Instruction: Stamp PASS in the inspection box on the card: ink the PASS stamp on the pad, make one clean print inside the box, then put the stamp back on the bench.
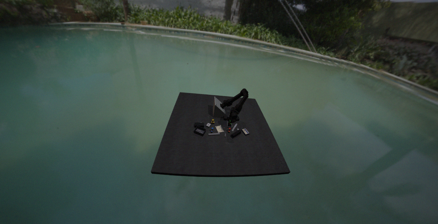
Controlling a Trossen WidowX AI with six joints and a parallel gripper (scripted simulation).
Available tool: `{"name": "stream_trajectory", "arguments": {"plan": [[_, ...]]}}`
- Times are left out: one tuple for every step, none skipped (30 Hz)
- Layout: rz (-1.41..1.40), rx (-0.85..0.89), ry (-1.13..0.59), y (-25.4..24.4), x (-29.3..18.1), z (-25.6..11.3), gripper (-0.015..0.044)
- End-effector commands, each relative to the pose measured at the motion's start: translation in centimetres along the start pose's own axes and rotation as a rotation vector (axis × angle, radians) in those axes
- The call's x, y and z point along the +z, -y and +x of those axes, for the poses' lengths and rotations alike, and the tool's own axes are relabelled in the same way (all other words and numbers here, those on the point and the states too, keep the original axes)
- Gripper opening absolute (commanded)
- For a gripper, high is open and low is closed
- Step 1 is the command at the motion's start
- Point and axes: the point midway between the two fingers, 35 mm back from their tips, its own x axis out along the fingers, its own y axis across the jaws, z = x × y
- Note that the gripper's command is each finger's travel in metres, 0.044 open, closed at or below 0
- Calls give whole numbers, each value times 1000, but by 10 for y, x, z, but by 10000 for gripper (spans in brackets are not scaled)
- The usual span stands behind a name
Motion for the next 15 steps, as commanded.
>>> {"name": "stream_trajectory", "arguments": {"plan": [[0,4,0,0,0,1,0],[0,4,0,0,0,1,0],[0,4,0,0,0,2,0],[0,4,0,0,0,2,0],[0,4,0,0,0,2,0],[0,4,0,0,0,2,0],[0,4,0,0,0,2,0],[0,4,0,0,0,3,0],[0,4,0,0,0,3,0],[0,4,0,0,0,3,0],[0,4,0,0,0,3,0],[0,4,0,0,0,3,0],[0,4,0,0,0,4,0],[0,4,0,0,0,4,0],[0,4,0,0,0,4,0]]}}
